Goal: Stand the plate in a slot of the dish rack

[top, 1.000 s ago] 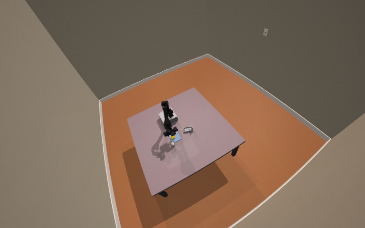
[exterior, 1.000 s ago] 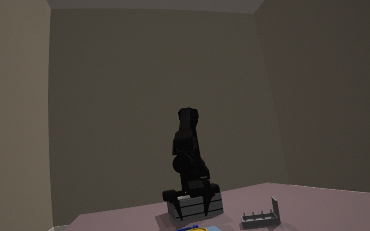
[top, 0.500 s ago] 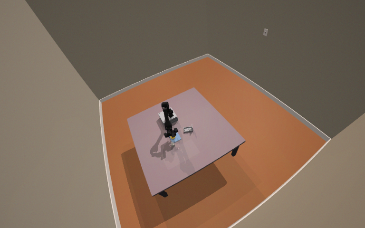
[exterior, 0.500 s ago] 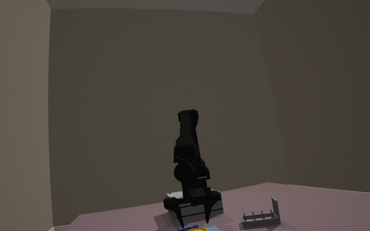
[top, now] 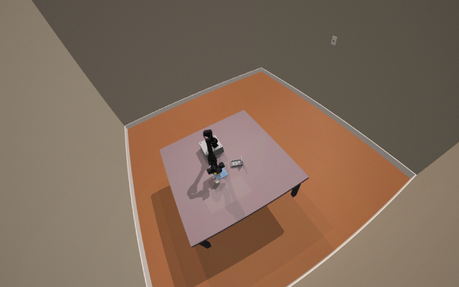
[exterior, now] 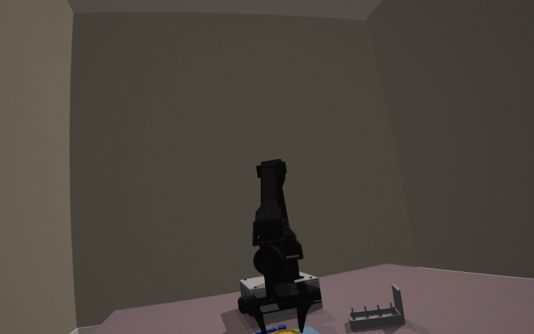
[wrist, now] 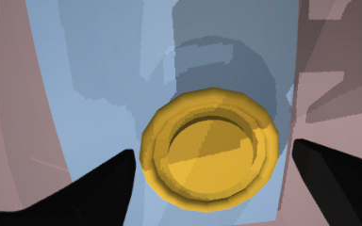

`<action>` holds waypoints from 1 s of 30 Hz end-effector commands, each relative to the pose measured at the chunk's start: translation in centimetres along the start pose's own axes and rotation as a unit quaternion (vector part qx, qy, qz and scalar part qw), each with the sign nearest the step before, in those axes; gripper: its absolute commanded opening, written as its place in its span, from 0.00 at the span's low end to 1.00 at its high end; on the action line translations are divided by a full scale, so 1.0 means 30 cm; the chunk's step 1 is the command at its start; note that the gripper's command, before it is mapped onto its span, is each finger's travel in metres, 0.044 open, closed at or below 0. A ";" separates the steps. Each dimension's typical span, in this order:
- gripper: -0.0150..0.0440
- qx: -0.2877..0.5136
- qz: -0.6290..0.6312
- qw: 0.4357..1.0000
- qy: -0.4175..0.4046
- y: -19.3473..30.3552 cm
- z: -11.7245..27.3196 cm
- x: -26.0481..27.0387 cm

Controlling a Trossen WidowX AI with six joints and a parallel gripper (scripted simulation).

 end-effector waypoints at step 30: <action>0.44 0.002 -0.002 1.000 -0.003 -0.021 0.074 -0.006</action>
Point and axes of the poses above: the point midway between the two fingers, 35 mm back from their tips, its own z axis back along the fingers, its own x axis across the jaws, y = z × x, the point moved 6 cm from there along z, back along the fingers, and after that the axes turned 4 degrees about z, right-handed, at the moved point
